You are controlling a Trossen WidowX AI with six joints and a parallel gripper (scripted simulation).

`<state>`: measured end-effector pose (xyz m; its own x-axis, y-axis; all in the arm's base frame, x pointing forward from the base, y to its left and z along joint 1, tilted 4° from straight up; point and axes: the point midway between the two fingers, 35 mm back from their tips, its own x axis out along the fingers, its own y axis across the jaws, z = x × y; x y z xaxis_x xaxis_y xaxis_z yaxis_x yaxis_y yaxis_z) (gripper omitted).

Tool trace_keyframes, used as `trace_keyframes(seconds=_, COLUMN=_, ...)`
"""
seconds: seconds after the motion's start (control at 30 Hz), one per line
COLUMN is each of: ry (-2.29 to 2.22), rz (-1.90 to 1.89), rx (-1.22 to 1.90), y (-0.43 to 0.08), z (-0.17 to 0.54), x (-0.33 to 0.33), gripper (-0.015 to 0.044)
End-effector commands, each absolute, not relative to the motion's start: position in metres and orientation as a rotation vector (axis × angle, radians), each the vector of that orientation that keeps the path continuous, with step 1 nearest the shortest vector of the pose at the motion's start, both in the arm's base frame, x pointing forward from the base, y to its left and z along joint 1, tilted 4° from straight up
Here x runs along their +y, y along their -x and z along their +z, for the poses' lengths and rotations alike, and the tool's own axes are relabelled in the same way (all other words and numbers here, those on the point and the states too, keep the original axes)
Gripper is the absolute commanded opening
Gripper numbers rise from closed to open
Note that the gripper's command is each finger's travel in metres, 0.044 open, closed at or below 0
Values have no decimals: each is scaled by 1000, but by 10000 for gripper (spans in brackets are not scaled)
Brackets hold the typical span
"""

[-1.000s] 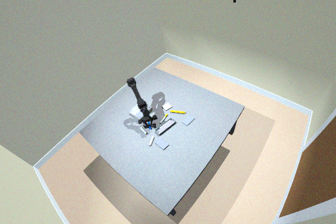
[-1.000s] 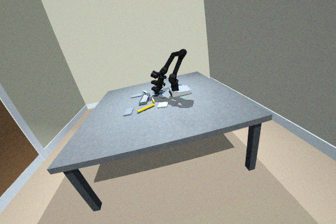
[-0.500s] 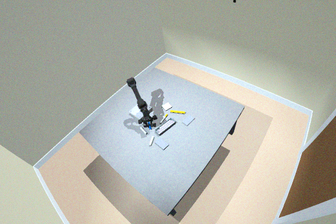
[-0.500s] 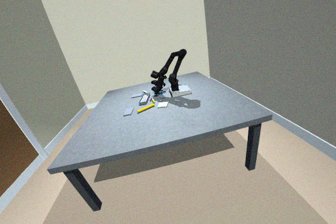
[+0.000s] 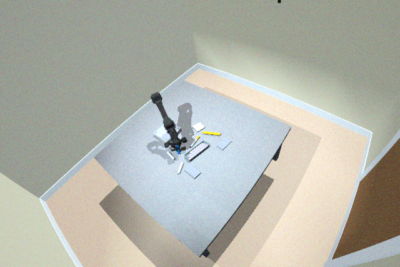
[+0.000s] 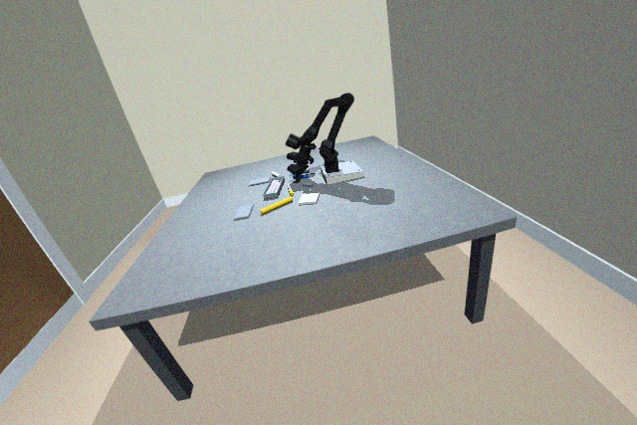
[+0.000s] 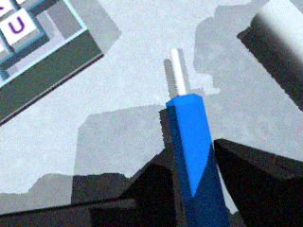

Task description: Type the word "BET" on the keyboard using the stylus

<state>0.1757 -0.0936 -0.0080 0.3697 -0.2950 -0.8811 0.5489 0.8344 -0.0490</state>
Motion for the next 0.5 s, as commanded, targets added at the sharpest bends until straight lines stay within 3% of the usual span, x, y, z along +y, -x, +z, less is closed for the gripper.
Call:
trace_keyframes(seconds=0.0, ry=-271, rz=-550, rx=1059, y=-178, z=-1, x=-94, gripper=0)
trace_keyframes(seconds=0.47, ry=-271, rz=-550, rx=1059, y=-179, z=42, x=-93, gripper=0)
